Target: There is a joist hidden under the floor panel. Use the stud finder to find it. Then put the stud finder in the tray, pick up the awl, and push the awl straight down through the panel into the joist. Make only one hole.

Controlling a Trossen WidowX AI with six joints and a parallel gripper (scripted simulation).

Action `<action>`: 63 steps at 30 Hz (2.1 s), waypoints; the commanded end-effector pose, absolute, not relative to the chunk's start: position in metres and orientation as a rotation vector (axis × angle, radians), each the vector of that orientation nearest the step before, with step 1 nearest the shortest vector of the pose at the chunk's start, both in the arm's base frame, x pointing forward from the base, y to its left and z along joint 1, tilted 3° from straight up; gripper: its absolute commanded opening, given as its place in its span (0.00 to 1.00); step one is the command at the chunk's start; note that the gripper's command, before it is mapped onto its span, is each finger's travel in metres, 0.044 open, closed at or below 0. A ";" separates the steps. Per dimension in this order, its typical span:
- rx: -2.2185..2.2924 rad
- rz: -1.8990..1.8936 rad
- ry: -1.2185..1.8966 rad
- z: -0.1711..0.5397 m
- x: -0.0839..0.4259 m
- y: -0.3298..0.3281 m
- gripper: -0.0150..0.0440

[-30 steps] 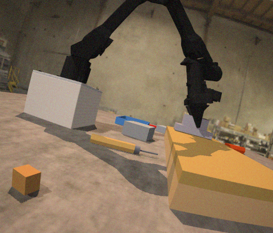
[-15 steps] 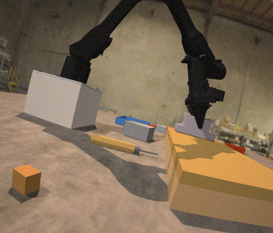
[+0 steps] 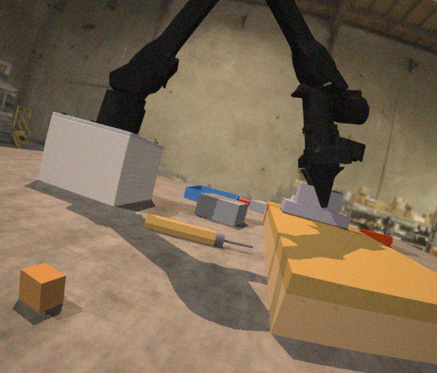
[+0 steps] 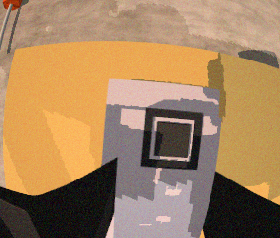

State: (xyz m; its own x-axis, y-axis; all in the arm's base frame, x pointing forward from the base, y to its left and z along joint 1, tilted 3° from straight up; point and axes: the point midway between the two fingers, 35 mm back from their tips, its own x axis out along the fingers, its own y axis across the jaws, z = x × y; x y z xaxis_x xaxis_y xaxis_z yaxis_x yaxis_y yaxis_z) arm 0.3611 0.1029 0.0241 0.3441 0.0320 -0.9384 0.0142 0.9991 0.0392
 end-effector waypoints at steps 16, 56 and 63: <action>0.038 0.010 1.223 0.022 0.358 0.064 0.25; 0.031 0.005 1.223 0.019 0.357 -0.015 0.25; 0.030 0.004 1.223 0.019 0.357 -0.029 0.25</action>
